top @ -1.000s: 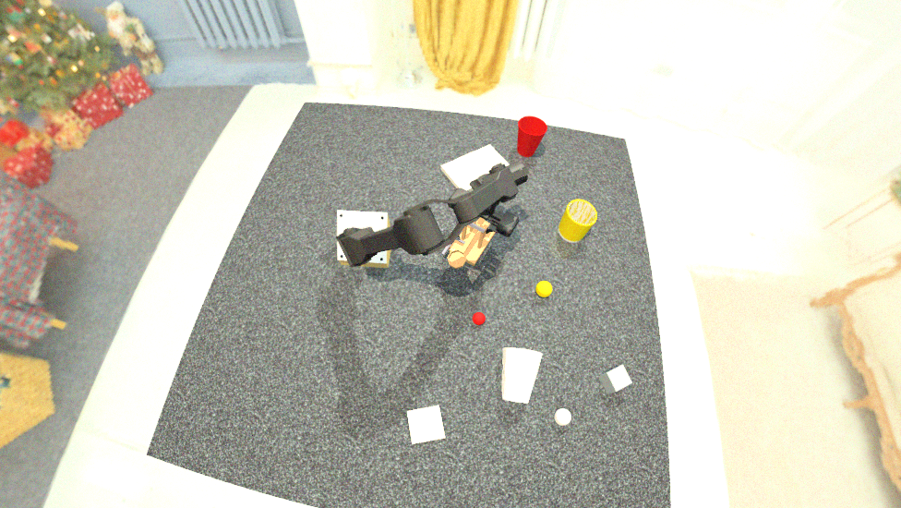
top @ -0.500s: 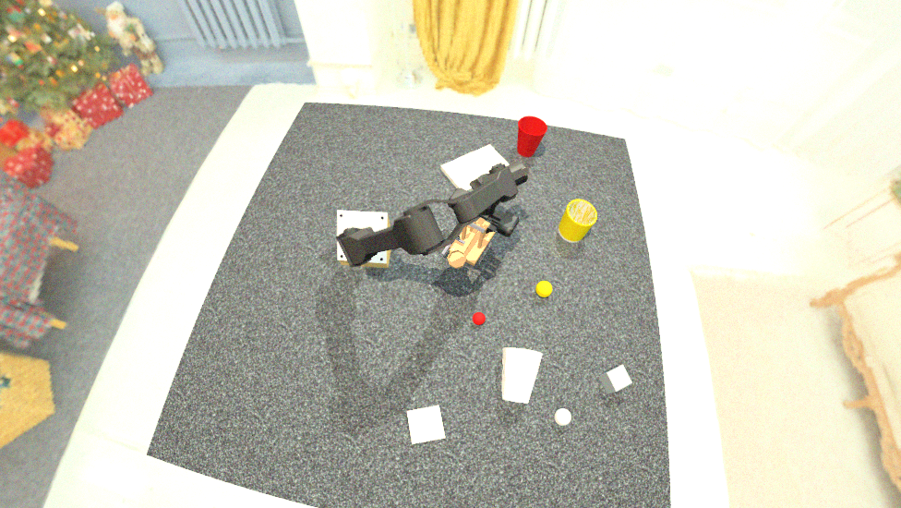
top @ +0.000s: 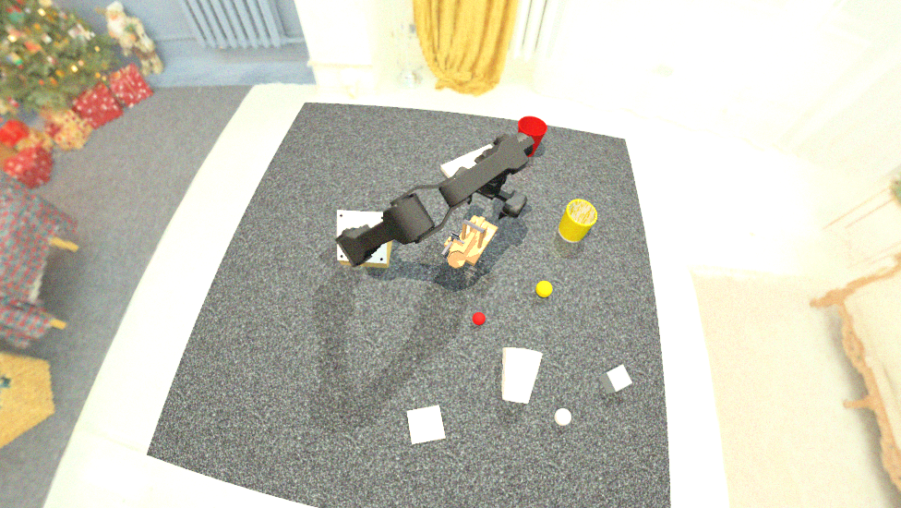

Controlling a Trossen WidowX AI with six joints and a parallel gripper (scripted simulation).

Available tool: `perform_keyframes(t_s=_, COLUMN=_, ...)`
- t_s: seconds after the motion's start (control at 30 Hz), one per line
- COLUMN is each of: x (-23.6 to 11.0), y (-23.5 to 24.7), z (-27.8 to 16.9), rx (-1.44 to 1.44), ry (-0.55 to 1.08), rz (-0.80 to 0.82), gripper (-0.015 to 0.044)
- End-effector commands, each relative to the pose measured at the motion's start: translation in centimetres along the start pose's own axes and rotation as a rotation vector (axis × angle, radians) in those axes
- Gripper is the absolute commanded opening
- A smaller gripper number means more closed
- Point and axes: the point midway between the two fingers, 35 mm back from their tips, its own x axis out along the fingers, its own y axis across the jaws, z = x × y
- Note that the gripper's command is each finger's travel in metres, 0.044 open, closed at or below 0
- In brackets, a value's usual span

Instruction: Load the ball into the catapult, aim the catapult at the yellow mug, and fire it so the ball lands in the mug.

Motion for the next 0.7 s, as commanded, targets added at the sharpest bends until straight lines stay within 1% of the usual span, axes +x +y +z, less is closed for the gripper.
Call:
perform_keyframes(t_s=0.0, x=0.0, y=0.0, z=0.0, rx=0.0, ry=0.0, rz=0.0, gripper=0.044)
perform_keyframes(t_s=0.1, x=0.0, y=0.0, z=0.0, rx=0.0, ry=0.0, rz=0.0, gripper=0.044)
perform_keyframes(t_s=0.2, x=-1.2, y=0.2, z=-0.4, rx=0.005, ry=0.005, rz=-0.001, gripper=0.044)
perform_keyframes(t_s=0.3, x=-1.4, y=0.3, z=-0.5, rx=0.006, ry=0.006, rz=-0.001, gripper=0.044)
perform_keyframes(t_s=0.37, x=-0.4, y=0.2, z=-0.4, rx=0.006, ry=0.005, rz=-0.001, gripper=0.044)
perform_keyframes(t_s=0.43, x=2.2, y=0.2, z=-0.4, rx=0.006, ry=0.006, rz=-0.001, gripper=0.044)
perform_keyframes(t_s=0.47, x=3.0, y=0.2, z=-0.5, rx=0.006, ry=0.006, rz=-0.002, gripper=0.044)
perform_keyframes(t_s=0.67, x=3.3, y=0.2, z=-0.5, rx=0.007, ry=0.006, rz=-0.002, gripper=0.044)
